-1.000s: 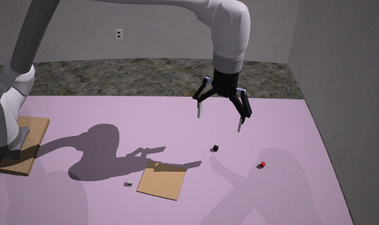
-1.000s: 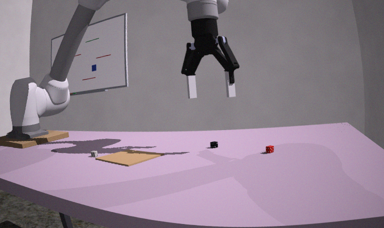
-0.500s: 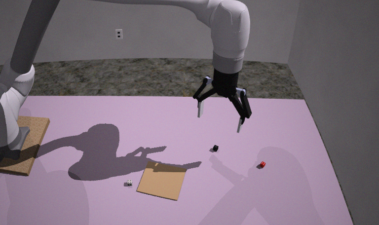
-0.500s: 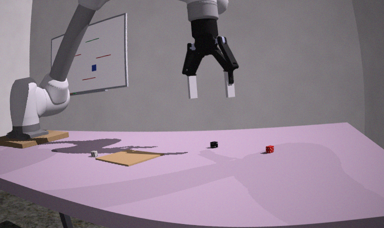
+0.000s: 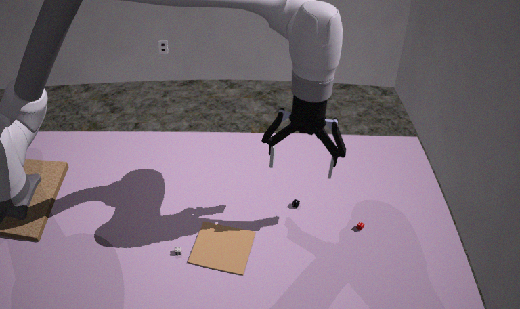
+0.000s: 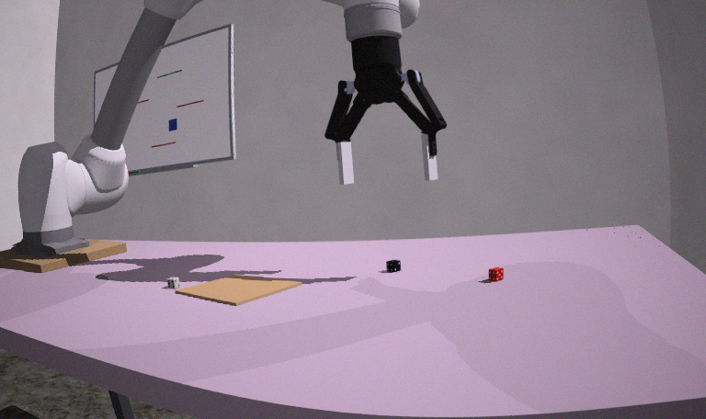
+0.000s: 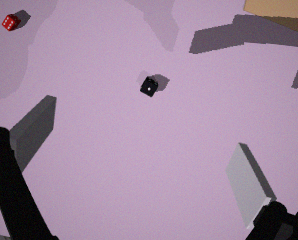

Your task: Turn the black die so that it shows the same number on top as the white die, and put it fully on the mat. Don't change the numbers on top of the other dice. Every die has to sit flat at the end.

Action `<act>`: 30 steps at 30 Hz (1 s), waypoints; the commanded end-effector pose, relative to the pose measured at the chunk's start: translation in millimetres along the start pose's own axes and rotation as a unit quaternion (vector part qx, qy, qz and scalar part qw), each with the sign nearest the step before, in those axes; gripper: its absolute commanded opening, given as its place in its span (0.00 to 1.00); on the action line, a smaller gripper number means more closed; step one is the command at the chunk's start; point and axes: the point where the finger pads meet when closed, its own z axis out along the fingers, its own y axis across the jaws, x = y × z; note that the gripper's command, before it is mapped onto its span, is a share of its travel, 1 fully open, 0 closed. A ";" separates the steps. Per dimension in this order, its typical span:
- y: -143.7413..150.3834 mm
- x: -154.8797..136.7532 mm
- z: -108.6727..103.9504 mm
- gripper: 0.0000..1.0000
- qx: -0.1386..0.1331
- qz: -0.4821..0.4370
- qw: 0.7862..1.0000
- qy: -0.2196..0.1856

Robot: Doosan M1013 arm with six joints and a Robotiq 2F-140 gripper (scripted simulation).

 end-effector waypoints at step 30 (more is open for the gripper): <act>0.5 1.9 15.0 1.00 0.001 -0.567 0.824 -0.003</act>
